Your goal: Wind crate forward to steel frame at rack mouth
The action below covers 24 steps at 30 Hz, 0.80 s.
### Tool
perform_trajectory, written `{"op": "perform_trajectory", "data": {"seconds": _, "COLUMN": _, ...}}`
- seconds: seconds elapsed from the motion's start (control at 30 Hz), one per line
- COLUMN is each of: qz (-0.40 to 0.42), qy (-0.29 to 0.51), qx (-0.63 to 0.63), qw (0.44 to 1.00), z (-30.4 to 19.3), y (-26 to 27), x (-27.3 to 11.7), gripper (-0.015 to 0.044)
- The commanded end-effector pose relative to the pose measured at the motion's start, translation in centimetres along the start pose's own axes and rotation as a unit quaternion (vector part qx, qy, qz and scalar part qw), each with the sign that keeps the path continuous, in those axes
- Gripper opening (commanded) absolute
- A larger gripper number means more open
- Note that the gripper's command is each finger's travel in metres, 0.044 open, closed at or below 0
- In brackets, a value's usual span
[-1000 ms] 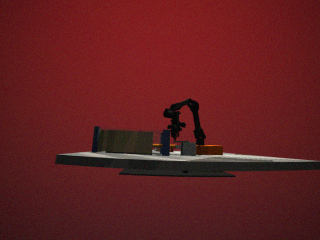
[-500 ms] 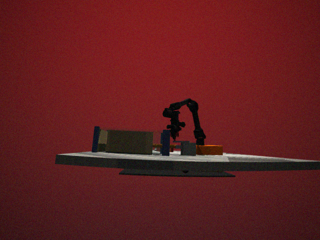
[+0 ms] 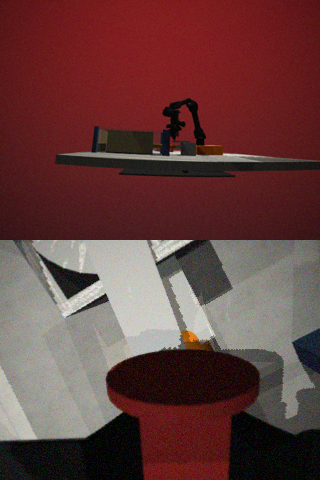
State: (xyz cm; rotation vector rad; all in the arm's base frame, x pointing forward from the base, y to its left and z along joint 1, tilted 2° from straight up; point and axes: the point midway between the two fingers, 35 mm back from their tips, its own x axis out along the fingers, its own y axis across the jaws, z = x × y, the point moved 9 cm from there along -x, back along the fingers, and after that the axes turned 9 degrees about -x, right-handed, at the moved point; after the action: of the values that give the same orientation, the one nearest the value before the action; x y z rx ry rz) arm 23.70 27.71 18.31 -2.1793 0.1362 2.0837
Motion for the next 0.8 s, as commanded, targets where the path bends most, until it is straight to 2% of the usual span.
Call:
{"op": "perform_trajectory", "data": {"seconds": 0.0, "qz": -0.016, "qy": -0.006, "qx": -0.005, "qw": 1.000, "z": 0.7, "y": -1.4, "x": -0.3, "gripper": 0.0000}}
{"op": "perform_trajectory", "data": {"seconds": 0.77, "qz": -0.017, "qy": -0.006, "qx": -0.005, "qw": 1.000, "z": 2.2, "y": -3.9, "x": -0.4, "gripper": 0.0000}}
